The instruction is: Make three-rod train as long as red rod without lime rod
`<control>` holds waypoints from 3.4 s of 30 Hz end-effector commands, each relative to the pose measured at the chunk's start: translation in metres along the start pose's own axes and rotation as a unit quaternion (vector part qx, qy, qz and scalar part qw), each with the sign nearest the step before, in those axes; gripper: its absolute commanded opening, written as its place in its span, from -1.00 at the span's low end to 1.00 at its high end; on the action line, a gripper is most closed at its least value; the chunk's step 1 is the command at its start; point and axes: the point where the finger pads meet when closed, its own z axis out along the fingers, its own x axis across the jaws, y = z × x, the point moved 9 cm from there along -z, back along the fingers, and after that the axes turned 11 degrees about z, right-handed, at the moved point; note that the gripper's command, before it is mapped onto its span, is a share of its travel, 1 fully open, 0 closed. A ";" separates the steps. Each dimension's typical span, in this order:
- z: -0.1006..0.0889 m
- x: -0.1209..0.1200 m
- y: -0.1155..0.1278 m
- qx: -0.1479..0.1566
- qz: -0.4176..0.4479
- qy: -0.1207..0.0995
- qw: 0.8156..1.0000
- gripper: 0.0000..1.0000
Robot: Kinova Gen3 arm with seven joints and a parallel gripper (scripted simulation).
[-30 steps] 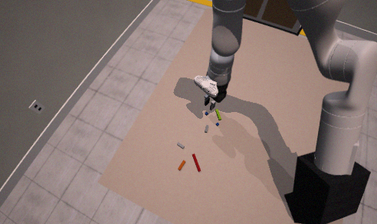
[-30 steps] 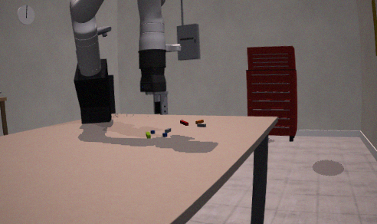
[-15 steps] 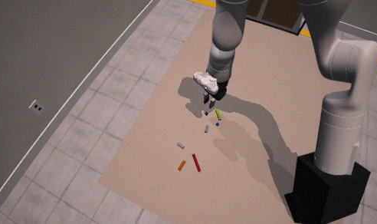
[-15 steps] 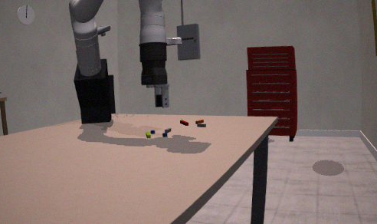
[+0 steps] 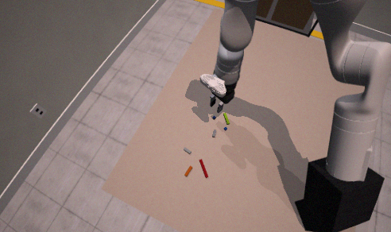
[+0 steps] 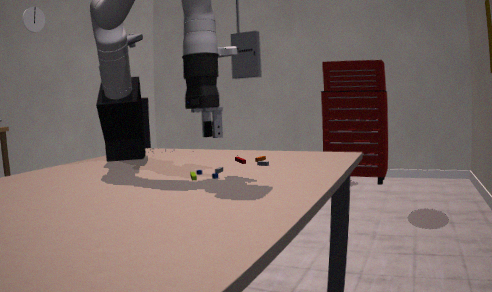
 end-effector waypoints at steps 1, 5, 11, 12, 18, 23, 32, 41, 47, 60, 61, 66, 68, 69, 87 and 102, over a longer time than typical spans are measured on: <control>0.000 0.000 0.000 0.001 0.000 0.000 1.000 1.00; 0.000 0.000 0.000 0.001 0.000 0.000 1.000 1.00; 0.000 0.000 0.000 0.001 0.000 0.000 1.000 1.00; 0.000 0.000 0.000 0.001 0.000 0.000 1.000 1.00; 0.000 0.000 0.000 0.001 0.000 0.000 1.000 1.00; 0.000 0.000 -0.001 0.001 0.002 0.000 1.000 1.00; 0.000 0.000 -0.004 0.001 0.038 0.000 0.999 1.00; 0.001 -0.001 -0.011 0.000 0.135 -0.002 0.991 1.00; 0.003 -0.002 -0.018 0.000 0.250 -0.003 0.968 1.00; 0.007 -0.007 -0.030 -0.002 0.514 -0.005 0.858 1.00; 0.008 -0.008 -0.031 -0.002 0.538 -0.006 0.843 1.00; 0.010 -0.012 -0.034 -0.003 0.633 -0.006 0.774 1.00; 0.010 -0.013 -0.034 -0.003 0.655 -0.006 0.755 1.00; 0.011 -0.014 -0.035 -0.003 0.677 -0.005 0.736 1.00; 0.018 -0.041 -0.039 -0.002 0.910 -0.002 0.415 1.00; 0.021 -0.055 -0.040 0.000 0.962 -0.001 0.271 1.00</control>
